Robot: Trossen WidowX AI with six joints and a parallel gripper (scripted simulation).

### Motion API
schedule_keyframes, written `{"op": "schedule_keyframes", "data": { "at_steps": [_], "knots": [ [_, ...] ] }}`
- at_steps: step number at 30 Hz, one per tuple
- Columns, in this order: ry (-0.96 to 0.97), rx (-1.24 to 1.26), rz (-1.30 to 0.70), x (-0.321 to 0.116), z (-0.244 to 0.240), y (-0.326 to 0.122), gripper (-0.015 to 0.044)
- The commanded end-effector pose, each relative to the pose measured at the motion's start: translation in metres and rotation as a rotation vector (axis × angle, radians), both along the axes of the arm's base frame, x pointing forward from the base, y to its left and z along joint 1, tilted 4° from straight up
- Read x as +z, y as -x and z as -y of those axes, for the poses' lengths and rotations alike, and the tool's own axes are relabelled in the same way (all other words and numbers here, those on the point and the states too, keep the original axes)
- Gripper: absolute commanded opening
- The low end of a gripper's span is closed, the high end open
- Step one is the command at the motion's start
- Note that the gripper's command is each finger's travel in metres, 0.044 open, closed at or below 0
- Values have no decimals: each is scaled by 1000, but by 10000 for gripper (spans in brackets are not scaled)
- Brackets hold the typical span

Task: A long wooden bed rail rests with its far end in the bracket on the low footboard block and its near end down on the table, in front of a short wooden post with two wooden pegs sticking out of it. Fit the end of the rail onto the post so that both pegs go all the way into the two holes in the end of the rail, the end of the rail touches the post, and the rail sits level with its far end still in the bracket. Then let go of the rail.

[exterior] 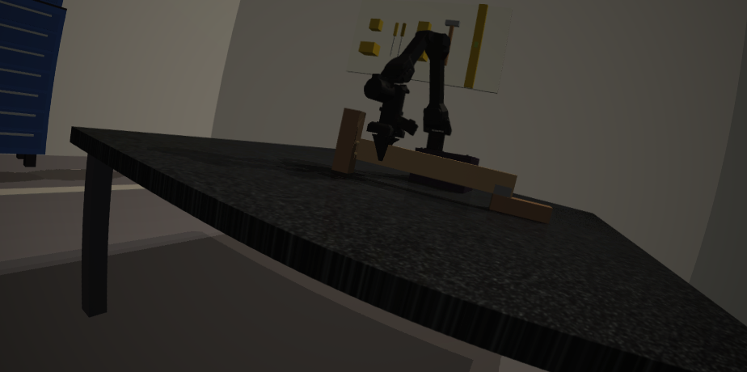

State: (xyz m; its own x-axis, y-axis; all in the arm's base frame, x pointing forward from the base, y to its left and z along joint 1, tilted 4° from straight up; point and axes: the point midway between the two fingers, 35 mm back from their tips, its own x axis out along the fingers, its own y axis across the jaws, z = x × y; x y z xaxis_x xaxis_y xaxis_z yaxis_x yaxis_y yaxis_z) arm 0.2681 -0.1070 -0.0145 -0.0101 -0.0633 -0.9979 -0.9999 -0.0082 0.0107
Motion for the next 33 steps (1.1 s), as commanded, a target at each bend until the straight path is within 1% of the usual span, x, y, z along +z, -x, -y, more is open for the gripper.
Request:
{"op": "schedule_keyframes", "data": {
  "at_steps": [1,33],
  "knots": [
    [7,-2,6,3,6,-2,0],
    [7,-2,6,3,10,-1,0]
  ]
}}
